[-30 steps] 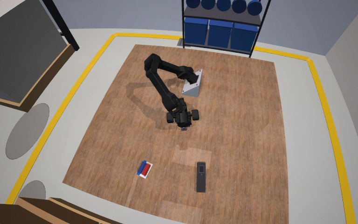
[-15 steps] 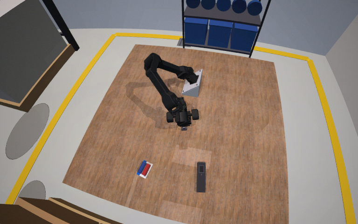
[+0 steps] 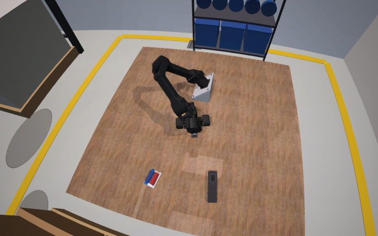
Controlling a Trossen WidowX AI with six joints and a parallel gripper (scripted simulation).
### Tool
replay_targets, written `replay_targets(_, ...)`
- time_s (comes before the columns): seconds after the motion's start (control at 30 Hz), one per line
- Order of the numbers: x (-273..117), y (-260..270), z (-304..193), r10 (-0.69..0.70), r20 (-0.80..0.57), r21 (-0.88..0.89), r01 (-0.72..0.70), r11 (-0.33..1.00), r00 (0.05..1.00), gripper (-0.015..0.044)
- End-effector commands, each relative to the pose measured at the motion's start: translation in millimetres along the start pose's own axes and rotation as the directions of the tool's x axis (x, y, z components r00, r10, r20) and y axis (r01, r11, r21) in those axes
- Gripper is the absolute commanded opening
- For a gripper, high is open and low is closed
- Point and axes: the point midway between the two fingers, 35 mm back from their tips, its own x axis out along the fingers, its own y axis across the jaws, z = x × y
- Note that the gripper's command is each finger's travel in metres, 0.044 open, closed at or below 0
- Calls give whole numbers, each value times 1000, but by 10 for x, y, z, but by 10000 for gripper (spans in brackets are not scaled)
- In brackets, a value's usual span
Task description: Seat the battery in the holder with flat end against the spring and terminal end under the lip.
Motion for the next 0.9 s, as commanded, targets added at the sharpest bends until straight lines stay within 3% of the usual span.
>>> replay_targets(0.0, -38, 2, -1, 0, 0, -2, 0, 1000, 1000, 184)
replay_targets(0.27, -146, 9, -2, 1, 0, 2, -1, 1000, 1000, 184)
replay_targets(0.6, -868, 56, -29, 4, 1, 1, -4, 1000, 1000, 440)
replay_targets(0.87, -884, 67, -17, 4, 1, 2, -4, 1000, 1000, 440)
